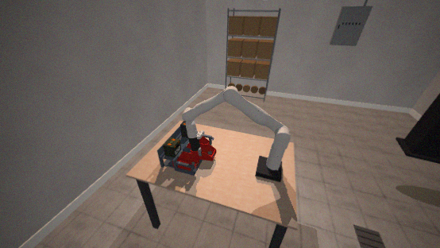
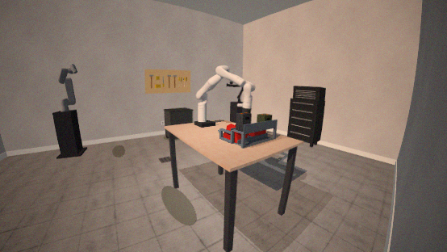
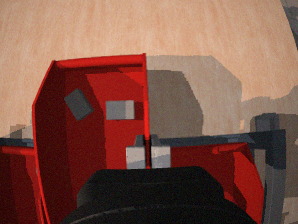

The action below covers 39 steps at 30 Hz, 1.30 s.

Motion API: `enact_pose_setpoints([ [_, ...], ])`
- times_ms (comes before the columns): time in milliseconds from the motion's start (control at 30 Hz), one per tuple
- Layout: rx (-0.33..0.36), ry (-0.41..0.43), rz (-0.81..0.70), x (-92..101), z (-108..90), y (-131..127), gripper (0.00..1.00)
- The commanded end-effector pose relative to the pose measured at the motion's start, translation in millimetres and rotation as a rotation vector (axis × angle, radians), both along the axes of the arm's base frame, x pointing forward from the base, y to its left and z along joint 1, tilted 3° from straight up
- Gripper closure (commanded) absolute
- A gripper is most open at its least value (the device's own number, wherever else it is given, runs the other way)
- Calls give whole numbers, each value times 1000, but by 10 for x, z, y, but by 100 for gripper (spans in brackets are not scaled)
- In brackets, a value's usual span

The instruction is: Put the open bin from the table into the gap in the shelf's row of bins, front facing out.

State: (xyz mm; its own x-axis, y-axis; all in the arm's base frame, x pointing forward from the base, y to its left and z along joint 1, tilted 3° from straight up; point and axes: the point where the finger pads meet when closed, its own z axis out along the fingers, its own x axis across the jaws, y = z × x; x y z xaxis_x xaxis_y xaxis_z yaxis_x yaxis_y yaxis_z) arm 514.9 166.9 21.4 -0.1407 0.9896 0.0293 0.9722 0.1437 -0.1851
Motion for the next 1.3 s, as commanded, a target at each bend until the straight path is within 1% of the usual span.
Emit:
enact_pose_setpoints([
  [0, 1, -3, 0, 8, 10, 2, 100],
  [467, 1, -3, 0, 6, -28, 3, 100],
  [1267, 1, -3, 0, 6, -32, 3, 100],
])
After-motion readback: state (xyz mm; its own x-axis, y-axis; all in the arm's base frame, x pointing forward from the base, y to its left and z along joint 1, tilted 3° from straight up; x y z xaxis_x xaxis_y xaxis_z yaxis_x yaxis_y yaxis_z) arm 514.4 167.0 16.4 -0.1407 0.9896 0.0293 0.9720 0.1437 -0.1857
